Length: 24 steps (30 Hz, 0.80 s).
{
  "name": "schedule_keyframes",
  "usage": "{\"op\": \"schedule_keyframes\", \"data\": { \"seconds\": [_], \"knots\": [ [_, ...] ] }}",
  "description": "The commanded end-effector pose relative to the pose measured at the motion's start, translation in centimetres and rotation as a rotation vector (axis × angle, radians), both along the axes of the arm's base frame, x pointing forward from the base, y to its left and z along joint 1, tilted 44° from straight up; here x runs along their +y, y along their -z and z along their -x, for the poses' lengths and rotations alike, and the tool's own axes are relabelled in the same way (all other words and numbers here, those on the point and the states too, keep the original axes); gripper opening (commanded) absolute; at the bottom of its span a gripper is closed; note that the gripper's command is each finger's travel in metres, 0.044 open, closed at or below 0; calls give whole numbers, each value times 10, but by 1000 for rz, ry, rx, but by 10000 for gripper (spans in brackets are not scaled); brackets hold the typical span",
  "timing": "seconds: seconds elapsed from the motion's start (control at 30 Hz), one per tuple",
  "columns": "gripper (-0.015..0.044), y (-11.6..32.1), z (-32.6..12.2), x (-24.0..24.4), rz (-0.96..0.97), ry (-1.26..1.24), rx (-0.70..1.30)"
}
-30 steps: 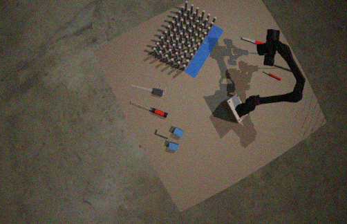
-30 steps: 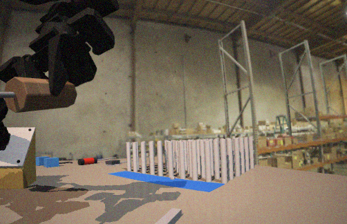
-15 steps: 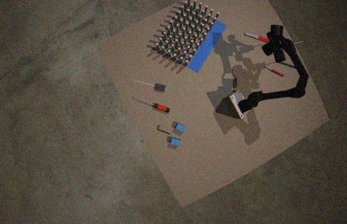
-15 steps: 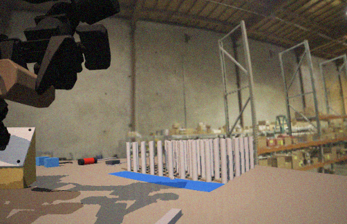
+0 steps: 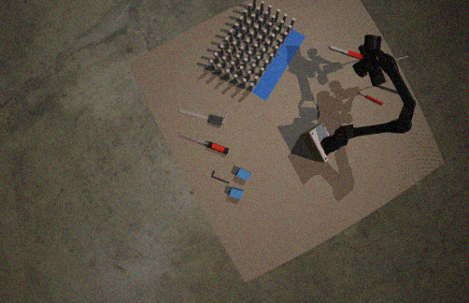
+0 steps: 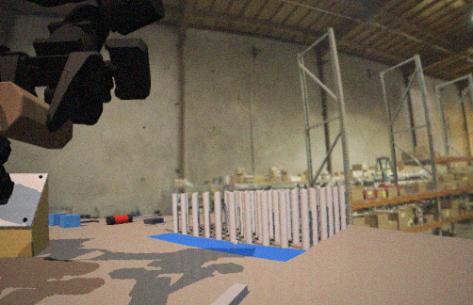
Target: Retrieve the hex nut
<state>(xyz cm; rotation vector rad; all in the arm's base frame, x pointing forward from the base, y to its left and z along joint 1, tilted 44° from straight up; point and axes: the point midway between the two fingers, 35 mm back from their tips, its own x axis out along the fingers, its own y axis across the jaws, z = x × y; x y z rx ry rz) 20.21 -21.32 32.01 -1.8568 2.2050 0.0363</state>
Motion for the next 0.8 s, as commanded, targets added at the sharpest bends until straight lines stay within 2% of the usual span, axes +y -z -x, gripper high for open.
{"op": "schedule_keyframes", "data": {
  "seconds": [0.0,0.77],
  "knots": [
    [0,2,-1,-2,0,3,5],
    [0,15,-6,-13,-14,9,2]
  ]
}}
